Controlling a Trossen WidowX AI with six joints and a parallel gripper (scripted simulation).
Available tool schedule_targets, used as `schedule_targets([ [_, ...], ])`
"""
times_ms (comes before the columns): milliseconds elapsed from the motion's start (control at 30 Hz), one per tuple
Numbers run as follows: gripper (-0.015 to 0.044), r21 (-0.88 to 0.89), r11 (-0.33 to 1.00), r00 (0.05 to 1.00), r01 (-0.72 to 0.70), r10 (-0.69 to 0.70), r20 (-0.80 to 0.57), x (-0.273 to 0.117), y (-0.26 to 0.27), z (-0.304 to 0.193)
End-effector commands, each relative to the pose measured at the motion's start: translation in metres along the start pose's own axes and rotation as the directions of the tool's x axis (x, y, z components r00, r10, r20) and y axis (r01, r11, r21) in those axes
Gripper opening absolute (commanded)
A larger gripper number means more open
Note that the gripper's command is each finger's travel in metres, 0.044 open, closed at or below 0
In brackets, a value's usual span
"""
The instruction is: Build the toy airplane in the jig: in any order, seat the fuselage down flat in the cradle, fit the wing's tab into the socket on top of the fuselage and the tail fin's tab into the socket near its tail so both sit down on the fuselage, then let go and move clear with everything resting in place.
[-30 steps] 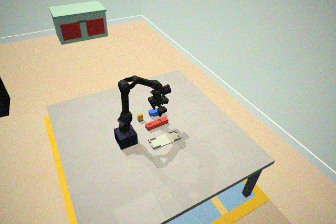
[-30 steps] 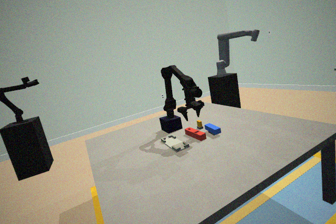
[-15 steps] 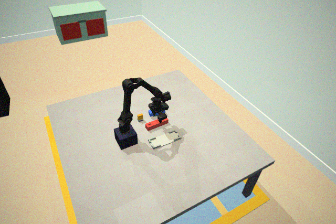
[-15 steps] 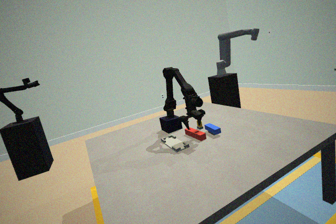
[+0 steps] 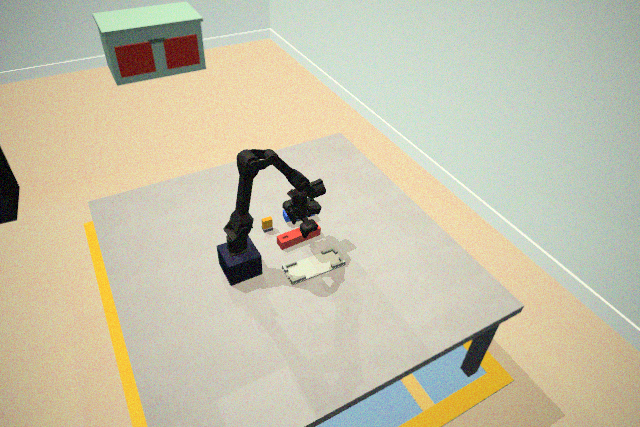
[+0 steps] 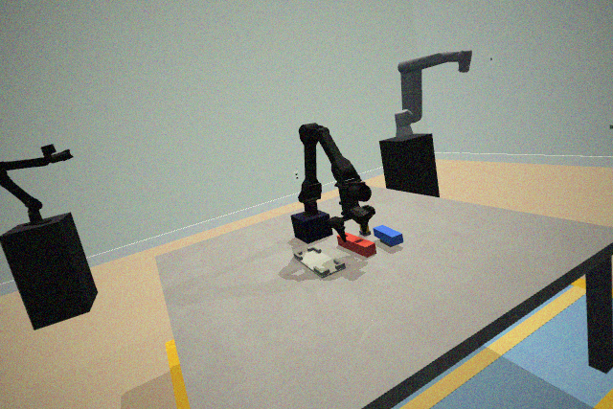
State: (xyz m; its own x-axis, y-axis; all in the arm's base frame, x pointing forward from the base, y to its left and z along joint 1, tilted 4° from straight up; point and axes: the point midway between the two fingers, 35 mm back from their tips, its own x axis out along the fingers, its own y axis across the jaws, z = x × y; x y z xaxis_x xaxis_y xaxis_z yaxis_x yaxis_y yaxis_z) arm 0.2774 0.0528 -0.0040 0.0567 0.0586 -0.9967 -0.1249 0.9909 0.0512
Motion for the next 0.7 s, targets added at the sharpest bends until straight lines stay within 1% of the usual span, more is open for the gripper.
schedule_targets([
  [0, 0.0440, 0.003, 1.000, 1.000, -0.003, 0.003, -0.010, 0.009, 0.000, -0.002],
  [633, 0.0440, 0.003, 1.000, 1.000, -0.003, 0.004, -0.010, 0.037, 0.000, -0.004],
  [667, 0.0414, 0.003, 1.000, 1.000, -0.003, 0.004, -0.010, 0.037, 0.000, -0.004],
])
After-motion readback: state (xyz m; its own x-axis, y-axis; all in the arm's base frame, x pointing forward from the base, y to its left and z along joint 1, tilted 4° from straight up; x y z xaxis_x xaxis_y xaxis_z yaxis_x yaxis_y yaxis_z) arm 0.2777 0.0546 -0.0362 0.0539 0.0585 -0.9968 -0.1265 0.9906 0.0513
